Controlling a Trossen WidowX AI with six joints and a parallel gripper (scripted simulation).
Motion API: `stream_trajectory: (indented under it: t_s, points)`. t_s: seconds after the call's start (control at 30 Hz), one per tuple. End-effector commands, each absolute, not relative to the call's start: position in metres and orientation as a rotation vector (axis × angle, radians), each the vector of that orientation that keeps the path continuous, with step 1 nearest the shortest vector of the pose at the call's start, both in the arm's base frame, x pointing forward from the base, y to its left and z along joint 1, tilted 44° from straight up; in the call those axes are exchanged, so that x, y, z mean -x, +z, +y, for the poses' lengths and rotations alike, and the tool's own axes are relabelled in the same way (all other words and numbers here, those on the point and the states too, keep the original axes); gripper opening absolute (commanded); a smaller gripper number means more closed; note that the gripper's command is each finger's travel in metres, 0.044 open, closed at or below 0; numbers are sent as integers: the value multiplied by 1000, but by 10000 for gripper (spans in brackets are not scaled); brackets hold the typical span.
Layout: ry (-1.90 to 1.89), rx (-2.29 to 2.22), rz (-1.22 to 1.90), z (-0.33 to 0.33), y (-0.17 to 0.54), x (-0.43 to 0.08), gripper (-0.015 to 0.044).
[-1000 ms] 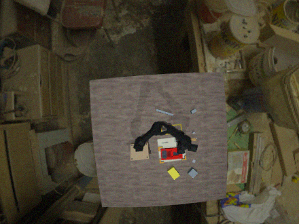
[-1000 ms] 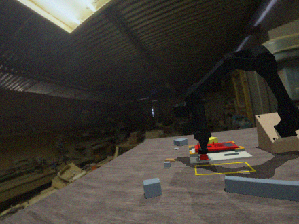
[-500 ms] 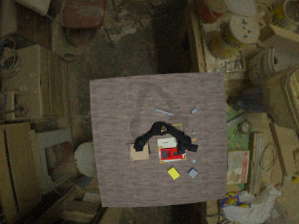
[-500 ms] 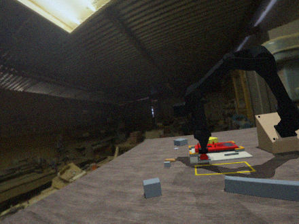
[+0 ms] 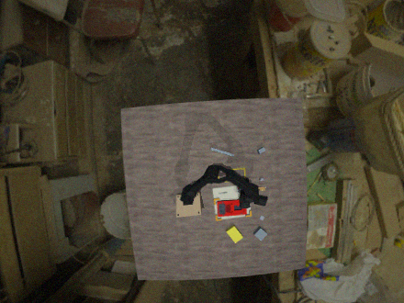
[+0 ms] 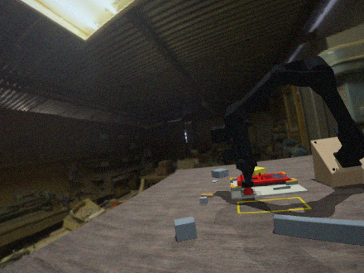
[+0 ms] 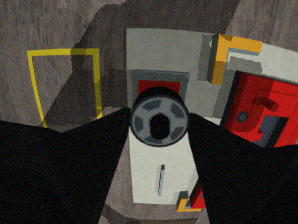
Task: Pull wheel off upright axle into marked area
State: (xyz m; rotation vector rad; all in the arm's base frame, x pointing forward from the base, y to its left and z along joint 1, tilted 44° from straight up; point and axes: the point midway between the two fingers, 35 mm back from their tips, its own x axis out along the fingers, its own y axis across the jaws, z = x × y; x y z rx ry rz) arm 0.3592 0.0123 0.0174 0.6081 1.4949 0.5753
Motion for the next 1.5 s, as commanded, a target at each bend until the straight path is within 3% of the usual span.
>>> stream_trajectory:
  t_s: [0.0,1.47]
  points:
    - [567,-611,1489,6,23,-359,0]
    - [565,-616,1488,-5,33,-359,0]
